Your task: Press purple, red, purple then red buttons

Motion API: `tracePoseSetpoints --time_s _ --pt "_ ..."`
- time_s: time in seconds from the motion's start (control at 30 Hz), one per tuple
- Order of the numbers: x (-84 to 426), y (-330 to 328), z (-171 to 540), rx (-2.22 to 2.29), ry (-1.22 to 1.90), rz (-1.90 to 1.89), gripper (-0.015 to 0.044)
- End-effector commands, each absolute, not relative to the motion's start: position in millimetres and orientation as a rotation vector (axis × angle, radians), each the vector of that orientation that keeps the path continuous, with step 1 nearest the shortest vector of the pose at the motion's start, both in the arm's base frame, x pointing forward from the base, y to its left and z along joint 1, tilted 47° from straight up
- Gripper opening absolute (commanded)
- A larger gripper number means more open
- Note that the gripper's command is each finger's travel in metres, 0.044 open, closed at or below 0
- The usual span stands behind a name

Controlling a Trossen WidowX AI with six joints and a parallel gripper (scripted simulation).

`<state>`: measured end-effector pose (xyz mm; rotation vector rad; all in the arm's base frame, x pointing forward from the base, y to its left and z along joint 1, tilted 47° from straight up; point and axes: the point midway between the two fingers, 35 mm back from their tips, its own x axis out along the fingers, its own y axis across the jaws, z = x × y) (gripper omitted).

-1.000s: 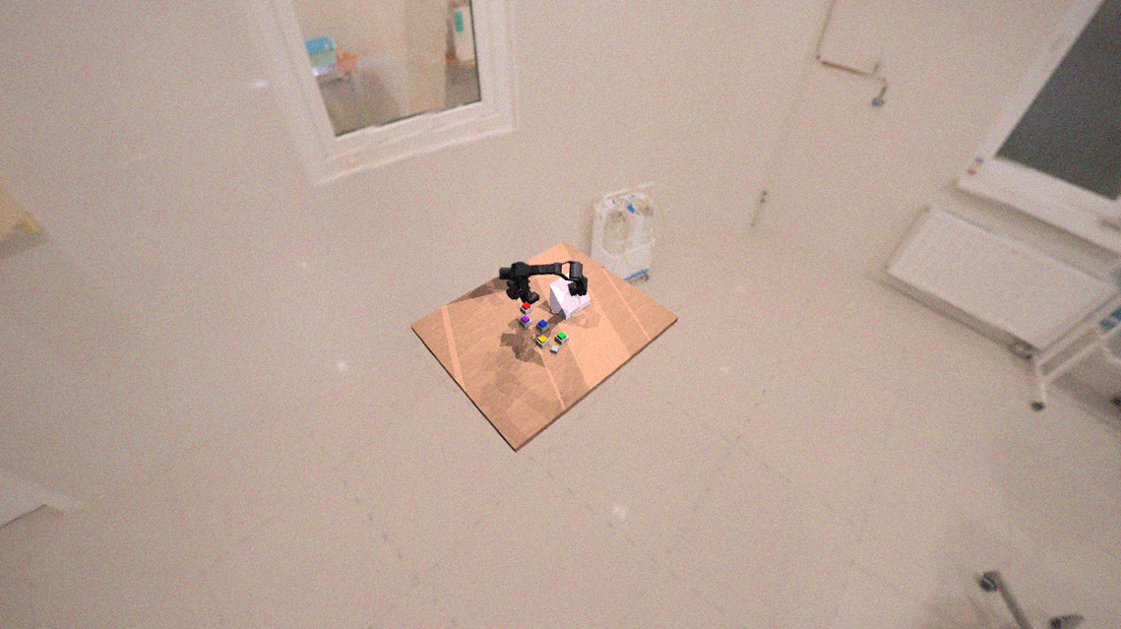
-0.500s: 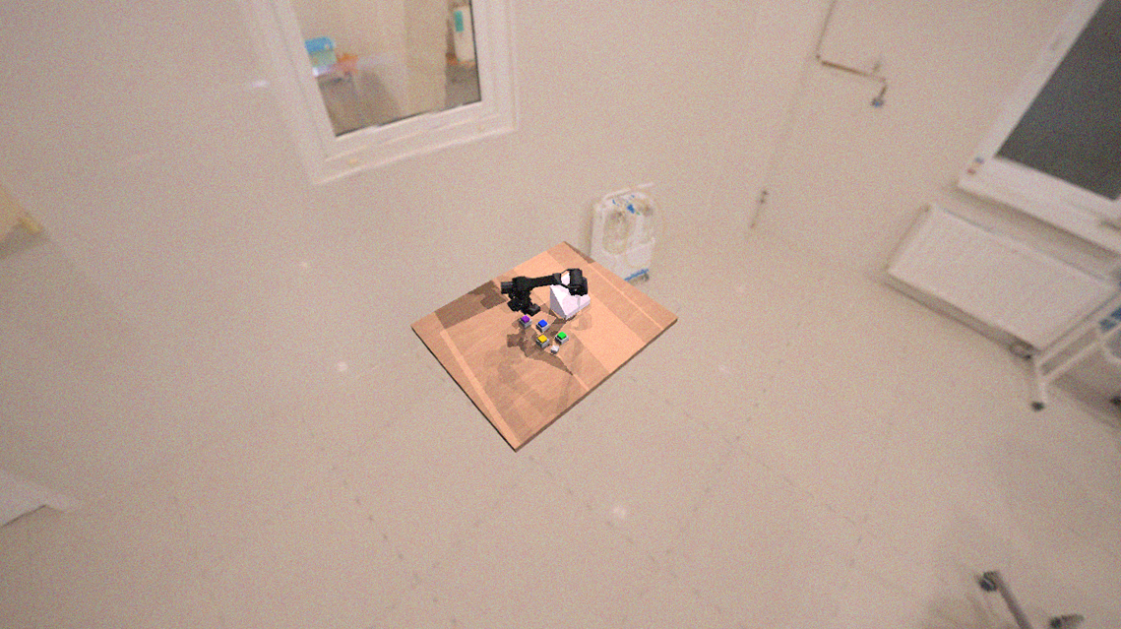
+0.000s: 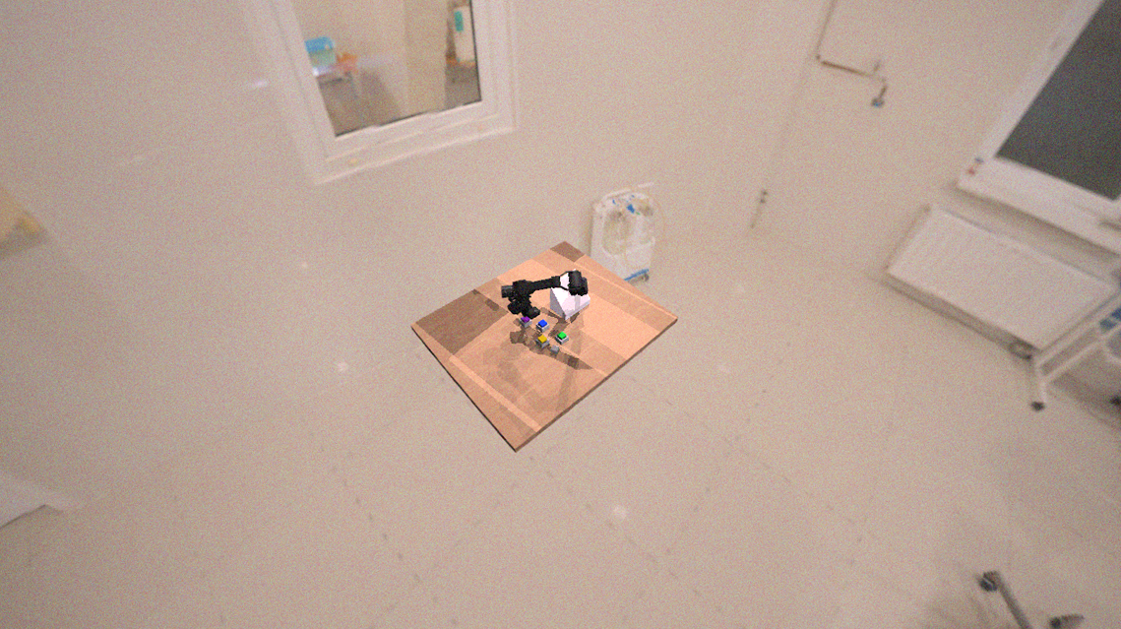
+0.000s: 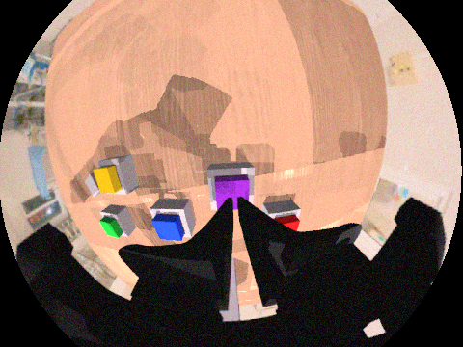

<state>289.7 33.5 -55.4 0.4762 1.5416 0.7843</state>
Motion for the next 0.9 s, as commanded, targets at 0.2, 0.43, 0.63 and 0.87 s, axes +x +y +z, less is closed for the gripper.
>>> tracePoseSetpoints --time_s 0.2,0.43,0.63,0.87 --pt "285.9 46.7 -67.2 0.489 1.545 0.785 0.0020" --pt "285.4 48.4 -68.7 0.489 1.545 0.785 0.0020" --pt "285.4 48.4 -68.7 0.489 1.545 0.785 0.0020" --pt "285.4 48.4 -68.7 0.489 1.545 0.785 0.0020"
